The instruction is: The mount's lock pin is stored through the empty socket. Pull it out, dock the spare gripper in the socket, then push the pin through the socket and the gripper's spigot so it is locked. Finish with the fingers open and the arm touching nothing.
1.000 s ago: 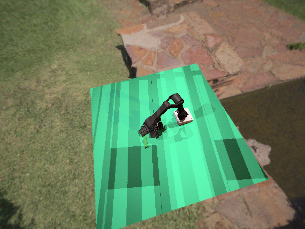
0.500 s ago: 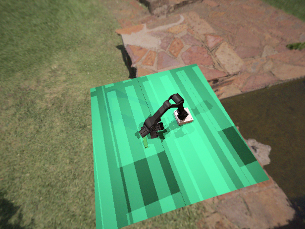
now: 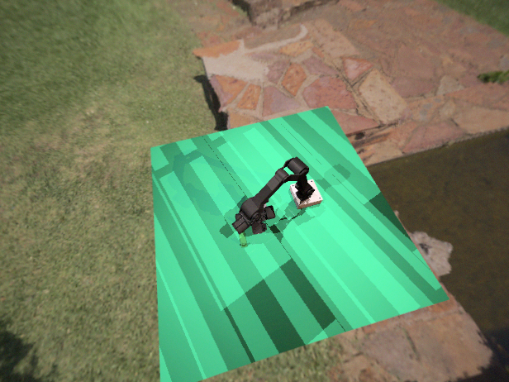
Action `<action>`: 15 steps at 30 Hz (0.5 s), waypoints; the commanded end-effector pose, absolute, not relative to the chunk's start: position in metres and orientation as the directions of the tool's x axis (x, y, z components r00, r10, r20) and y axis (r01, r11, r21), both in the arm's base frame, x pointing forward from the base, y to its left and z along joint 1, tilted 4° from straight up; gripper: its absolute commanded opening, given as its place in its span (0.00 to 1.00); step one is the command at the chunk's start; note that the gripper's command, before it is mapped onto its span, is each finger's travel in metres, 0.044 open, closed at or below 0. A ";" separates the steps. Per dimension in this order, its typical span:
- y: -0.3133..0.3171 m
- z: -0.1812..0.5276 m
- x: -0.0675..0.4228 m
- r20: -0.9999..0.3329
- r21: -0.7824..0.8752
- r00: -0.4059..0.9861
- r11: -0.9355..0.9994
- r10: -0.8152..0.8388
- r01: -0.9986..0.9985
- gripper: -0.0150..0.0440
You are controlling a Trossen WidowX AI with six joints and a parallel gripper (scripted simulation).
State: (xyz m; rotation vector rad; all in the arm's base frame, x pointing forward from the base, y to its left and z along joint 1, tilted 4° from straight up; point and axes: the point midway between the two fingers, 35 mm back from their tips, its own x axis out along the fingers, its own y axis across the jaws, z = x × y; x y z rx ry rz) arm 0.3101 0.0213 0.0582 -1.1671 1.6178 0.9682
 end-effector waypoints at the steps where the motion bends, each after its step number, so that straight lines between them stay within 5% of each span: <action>1: 0.028 0.066 0.312 -0.951 0.090 -0.158 0.251 -0.266 -0.964 0.59; 15: 0.048 0.092 0.318 -0.948 0.096 -0.163 0.243 -0.273 -0.965 0.59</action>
